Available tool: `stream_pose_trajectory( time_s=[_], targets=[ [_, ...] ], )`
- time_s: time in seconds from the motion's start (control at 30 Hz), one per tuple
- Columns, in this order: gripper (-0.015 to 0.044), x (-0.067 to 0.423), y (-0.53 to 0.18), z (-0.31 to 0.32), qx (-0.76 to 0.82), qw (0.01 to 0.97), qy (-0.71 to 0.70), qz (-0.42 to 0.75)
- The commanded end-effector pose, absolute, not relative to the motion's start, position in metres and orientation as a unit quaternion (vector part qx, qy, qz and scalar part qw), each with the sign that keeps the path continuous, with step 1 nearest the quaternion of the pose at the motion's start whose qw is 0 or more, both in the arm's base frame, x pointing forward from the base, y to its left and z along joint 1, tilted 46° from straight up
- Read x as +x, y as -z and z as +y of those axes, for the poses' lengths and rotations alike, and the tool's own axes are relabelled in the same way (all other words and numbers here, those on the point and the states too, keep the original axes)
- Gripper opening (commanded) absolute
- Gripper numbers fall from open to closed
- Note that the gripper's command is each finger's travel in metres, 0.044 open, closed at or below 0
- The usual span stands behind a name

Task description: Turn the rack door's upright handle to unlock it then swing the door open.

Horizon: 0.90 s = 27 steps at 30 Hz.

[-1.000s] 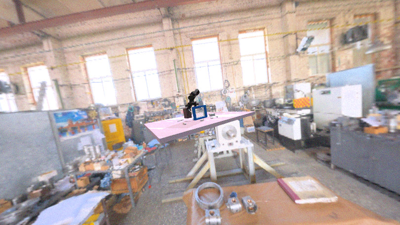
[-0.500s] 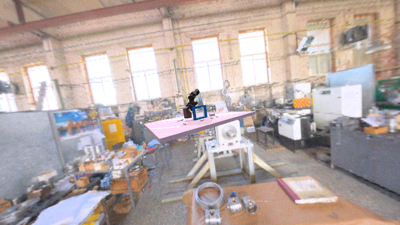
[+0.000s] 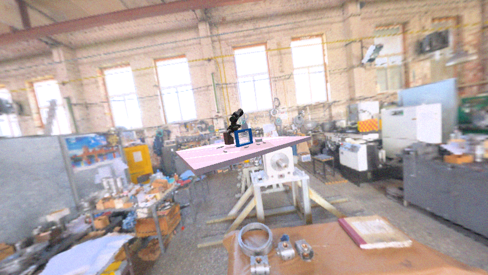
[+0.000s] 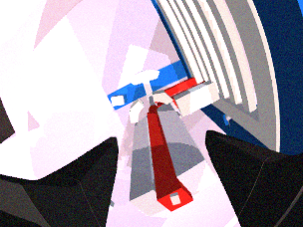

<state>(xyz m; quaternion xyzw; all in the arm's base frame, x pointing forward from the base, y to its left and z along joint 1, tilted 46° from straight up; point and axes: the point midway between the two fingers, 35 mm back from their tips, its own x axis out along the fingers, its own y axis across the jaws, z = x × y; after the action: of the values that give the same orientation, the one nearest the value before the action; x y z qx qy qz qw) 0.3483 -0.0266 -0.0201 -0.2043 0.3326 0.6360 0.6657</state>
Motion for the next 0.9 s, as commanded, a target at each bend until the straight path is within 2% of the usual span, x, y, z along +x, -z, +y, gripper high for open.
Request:
stream_pose_trajectory(
  time_s=[0.0,0.27,0.5,0.73,0.87],
  targets=[
    [0.0282,0.3476,0.0212,-0.0256,-0.270,0.641,-0.669,0.264],
    [0.0282,0.3475,0.0211,-0.0253,-0.381,0.581,-0.706,0.139],
    [0.0282,0.3475,0.0211,-0.0253,-0.383,0.580,-0.706,0.136],
    [0.0099,0.3475,0.0211,-0.0253,-0.383,0.580,-0.706,0.136],
    [0.0072,0.3475,0.0211,-0.0253,-0.383,0.580,-0.706,0.136]
  ],
)
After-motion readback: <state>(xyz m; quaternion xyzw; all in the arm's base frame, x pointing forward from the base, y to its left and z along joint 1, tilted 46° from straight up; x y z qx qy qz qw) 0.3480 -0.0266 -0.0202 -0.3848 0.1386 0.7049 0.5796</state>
